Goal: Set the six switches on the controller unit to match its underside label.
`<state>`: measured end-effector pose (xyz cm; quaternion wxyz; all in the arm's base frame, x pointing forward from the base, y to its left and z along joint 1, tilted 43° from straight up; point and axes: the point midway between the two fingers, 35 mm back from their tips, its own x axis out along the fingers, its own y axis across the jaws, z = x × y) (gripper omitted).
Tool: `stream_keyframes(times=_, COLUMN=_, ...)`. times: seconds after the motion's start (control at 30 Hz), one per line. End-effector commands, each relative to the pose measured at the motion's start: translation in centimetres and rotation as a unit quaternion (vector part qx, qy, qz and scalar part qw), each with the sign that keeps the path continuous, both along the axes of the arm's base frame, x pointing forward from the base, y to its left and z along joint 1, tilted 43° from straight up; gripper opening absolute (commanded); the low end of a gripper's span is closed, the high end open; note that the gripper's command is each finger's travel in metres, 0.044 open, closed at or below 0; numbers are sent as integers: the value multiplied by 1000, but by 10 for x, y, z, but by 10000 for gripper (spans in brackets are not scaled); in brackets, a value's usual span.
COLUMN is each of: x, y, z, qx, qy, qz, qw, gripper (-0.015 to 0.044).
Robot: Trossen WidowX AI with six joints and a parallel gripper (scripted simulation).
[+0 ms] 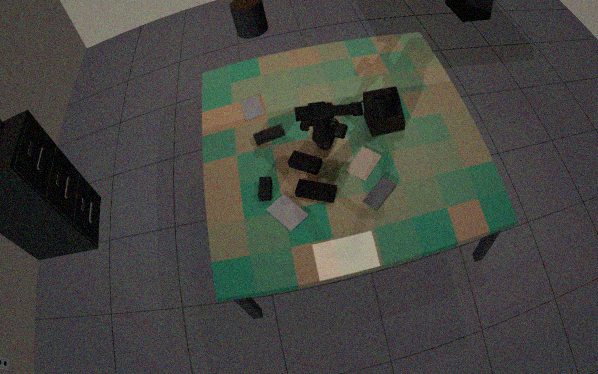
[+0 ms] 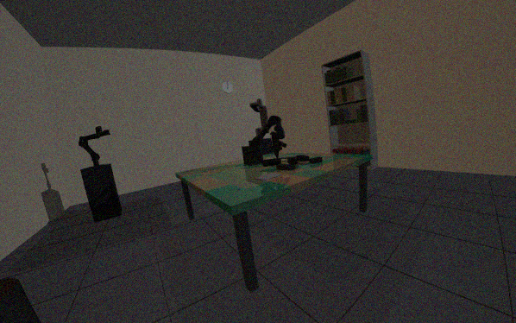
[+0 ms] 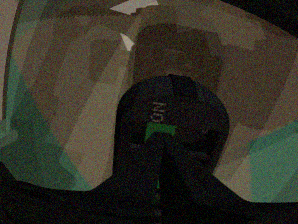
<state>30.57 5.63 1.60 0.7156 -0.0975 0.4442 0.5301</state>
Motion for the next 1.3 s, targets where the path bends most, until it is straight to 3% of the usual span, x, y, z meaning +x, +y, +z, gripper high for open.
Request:
stream_keyframes(times=0.0, x=-2, y=4, z=-5, qx=4, qy=6, qz=-3, qw=1000, gripper=0)
stream_keyframes(times=0.63, x=-2, y=8, z=-10, qx=4, qy=6, qz=-3, qw=1000, gripper=0)
stream_keyframes(times=0.83, x=-4, y=-22, z=23, qx=3, qy=6, qz=-3, qw=1000, gripper=0)
stream_keyframes(times=1.03, x=-4, y=-24, z=22, qx=3, qy=6, qz=-3, qw=1000, gripper=0)
stream_keyframes(times=1.27, x=-23, y=-60, z=-7, qx=2, qy=4, qz=-1, qw=1000, gripper=0)
